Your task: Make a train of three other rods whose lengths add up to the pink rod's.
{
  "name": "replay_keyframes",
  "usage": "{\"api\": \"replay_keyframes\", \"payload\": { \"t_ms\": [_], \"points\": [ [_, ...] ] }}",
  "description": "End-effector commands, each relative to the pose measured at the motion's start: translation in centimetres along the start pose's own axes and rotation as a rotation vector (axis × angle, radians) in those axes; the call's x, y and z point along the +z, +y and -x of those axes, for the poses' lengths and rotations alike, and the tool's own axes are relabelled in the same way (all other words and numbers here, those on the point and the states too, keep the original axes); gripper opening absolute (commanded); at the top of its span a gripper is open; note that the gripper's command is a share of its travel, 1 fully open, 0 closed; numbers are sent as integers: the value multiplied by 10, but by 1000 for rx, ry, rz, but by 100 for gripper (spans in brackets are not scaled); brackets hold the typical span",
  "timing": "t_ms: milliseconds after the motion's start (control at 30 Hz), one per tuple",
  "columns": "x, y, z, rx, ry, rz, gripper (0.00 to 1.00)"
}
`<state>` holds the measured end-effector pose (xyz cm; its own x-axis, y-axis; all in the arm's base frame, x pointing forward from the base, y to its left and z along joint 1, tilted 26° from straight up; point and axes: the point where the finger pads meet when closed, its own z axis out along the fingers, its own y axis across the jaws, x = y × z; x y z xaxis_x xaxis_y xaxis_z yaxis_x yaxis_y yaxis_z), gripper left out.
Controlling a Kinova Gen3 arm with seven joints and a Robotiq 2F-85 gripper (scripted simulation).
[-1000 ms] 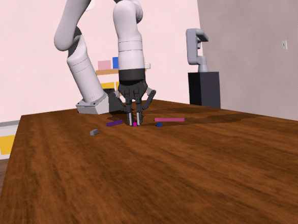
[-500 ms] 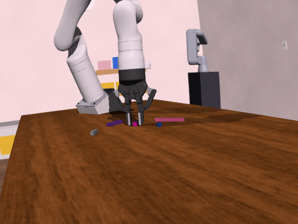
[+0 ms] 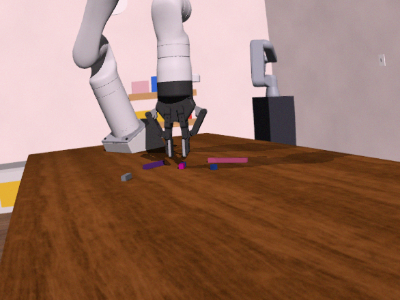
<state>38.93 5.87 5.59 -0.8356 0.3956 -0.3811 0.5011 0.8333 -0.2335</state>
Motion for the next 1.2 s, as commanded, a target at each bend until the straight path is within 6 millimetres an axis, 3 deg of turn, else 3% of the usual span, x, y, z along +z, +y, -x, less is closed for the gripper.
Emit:
{"api": "replay_keyframes", "payload": {
  "t_ms": [0, 300, 600, 633, 1167],
  "points": [
    [-19, 6, 1, 0, -5, 22, 24],
    [-59, 5, 1, 0, -5, 22, 24],
    [-67, 5, 1, 0, -5, 22, 24],
    [-67, 5, 1, 0, -5, 22, 100],
    [-67, 5, 1, 0, -5, 22, 100]
  ]
}}
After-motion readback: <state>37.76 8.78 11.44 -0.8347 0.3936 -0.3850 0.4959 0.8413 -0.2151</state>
